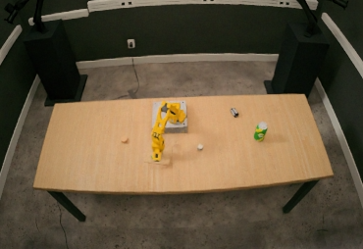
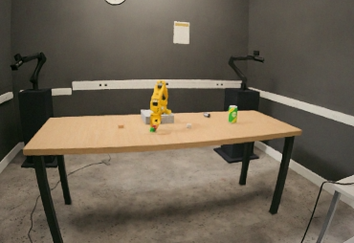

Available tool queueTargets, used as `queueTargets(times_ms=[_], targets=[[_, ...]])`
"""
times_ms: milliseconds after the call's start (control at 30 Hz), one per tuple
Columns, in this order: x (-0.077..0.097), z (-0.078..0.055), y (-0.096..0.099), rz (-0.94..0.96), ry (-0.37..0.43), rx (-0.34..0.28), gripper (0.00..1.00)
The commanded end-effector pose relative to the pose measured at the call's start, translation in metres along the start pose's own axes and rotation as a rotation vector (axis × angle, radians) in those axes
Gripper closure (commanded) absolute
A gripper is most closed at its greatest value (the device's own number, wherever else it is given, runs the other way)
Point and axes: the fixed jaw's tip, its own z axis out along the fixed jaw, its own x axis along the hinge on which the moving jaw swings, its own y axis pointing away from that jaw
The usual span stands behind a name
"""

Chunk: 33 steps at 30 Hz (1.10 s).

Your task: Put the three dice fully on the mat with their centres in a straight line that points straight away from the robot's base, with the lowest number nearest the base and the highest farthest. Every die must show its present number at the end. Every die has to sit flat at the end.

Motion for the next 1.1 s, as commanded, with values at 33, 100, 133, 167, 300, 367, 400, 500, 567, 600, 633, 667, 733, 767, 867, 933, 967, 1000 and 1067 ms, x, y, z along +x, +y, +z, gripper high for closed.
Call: queueTargets(times_ms=[33,100,133,167,300,367,400,500,567,600,633,667,733,767,867,933,967,1000,1067], targets=[[0.0047,0.0041,0.0005,0.013,0.018,-0.008,1.0],[0.0047,0.0041,0.0005,0.013,0.018,-0.008,1.0],[0.0047,0.0041,0.0005,0.013,0.018,-0.008,1.0],[0.0047,0.0041,0.0005,0.013,0.018,-0.008,1.0],[0.0047,0.0044,0.0005,0.013,0.018,-0.008,1.0],[0.0047,0.0046,0.0005,0.013,0.018,-0.008,1.0],[0.0047,0.0047,0.0005,0.013,0.018,-0.008,1.0],[0.0047,0.0048,0.0005,0.013,0.018,-0.008,1.0],[0.0047,0.0048,0.0005,0.013,0.018,-0.008,1.0],[0.0047,0.0048,0.0005,0.013,0.018,-0.008,1.0],[0.0047,0.0048,0.0005,0.013,0.018,-0.008,1.0],[0.0047,0.0048,0.0005,0.013,0.018,-0.008,1.0],[0.0047,0.0048,0.0005,0.013,0.018,-0.008,0.99],[0.0047,0.0048,0.0005,0.013,0.018,-0.008,0.98],[0.0047,0.0048,0.0005,0.013,0.018,-0.008,0.94],[0.0047,0.0048,0.0005,0.013,0.018,-0.008,0.9],[0.0047,0.0048,0.0005,0.013,0.018,-0.008,0.89],[0.0047,0.0048,0.0005,0.013,0.018,-0.008,0.88],[0.0047,0.0048,0.0005,0.013,0.018,-0.008,0.86]])
